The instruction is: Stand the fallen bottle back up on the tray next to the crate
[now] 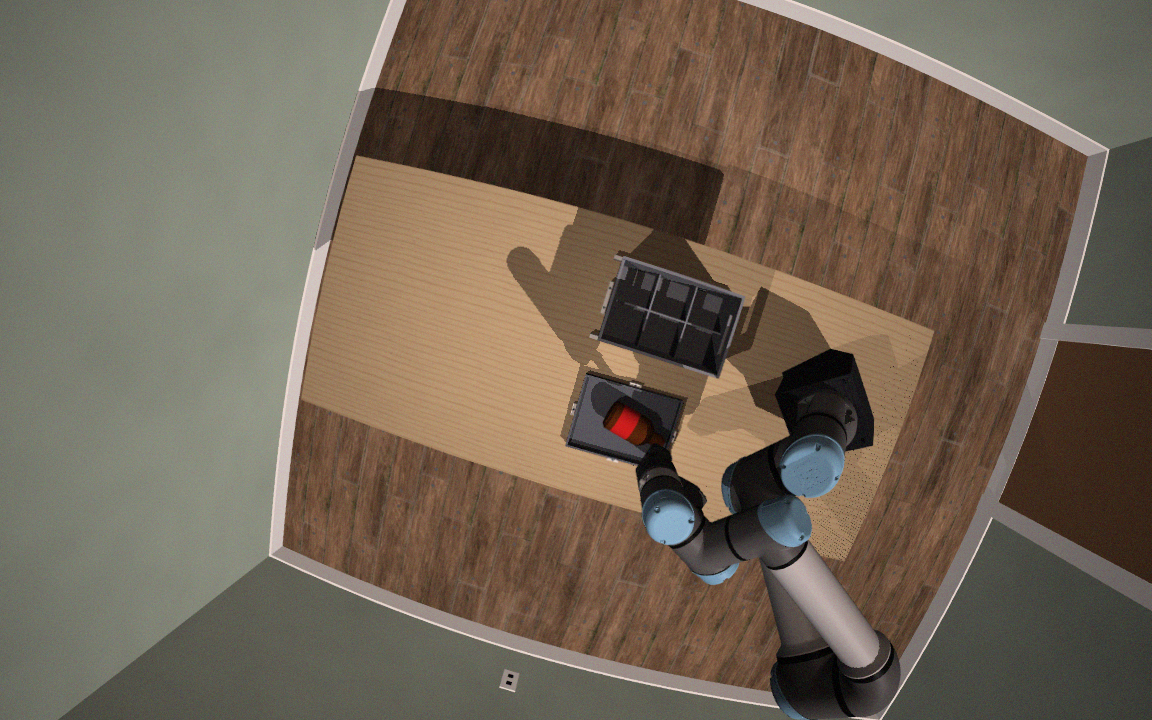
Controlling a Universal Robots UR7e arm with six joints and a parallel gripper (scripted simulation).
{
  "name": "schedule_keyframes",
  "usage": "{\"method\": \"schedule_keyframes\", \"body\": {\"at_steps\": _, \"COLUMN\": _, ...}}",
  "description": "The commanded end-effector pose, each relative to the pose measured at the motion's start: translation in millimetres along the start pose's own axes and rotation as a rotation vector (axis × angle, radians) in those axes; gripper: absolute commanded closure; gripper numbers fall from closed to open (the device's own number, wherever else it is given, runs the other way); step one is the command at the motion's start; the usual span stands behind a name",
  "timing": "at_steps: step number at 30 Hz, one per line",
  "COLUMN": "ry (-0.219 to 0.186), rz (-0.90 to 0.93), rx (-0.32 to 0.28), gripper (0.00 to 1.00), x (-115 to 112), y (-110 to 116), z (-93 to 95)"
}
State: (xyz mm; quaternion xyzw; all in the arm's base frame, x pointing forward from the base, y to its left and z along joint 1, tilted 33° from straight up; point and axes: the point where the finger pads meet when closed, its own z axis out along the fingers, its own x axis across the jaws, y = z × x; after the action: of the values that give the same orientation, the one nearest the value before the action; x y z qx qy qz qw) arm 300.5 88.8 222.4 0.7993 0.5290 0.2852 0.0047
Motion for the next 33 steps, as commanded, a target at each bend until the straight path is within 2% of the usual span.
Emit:
{"method": "schedule_keyframes", "body": {"at_steps": 1, "ry": 0.0, "rz": 0.0, "rx": -0.001, "gripper": 1.0, "x": 0.1, "y": 0.2, "z": -0.2}}
{"method": "schedule_keyframes", "body": {"at_steps": 17, "ry": 0.0, "rz": 0.032, "rx": -0.001, "gripper": 1.0, "x": 0.8, "y": -0.3, "z": -0.4}}
{"method": "schedule_keyframes", "body": {"at_steps": 25, "ry": 0.0, "rz": 0.092, "rx": 0.0, "gripper": 1.0, "x": 2.1, "y": -1.2, "z": -0.7}}
{"method": "schedule_keyframes", "body": {"at_steps": 33, "ry": -0.001, "rz": 0.237, "rx": 0.0, "gripper": 1.0, "x": 5.2, "y": -3.0, "z": -1.4}}
